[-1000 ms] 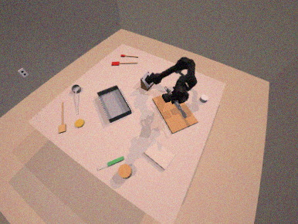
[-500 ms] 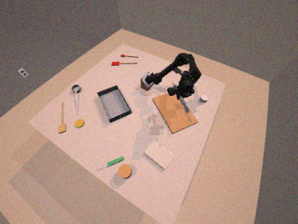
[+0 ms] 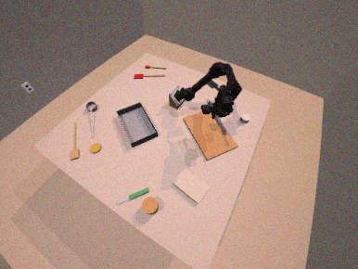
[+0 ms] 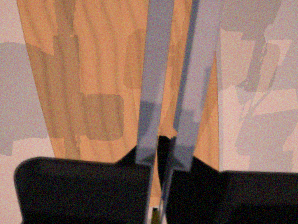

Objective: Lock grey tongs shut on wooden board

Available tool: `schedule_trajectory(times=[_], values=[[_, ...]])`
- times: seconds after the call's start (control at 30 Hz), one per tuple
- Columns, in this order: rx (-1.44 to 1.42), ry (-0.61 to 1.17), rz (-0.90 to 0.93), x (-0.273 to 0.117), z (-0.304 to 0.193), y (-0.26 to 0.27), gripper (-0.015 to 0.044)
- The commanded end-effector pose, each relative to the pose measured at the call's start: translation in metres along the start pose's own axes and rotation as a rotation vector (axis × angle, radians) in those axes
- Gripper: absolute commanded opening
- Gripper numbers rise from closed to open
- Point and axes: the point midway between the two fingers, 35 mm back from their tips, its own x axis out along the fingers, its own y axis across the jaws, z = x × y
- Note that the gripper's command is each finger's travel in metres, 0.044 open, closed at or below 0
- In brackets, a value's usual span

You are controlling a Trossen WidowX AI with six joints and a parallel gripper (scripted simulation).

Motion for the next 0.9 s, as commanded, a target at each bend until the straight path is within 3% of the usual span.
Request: schedule_trajectory(times=[0.0,0.87], values=[[-0.035,0.005,-0.033,0.003,-0.006,-0.001,-0.0150],[-0.275,-0.117,-0.211,0.018,-0.021,-0.007,-0.0150]])
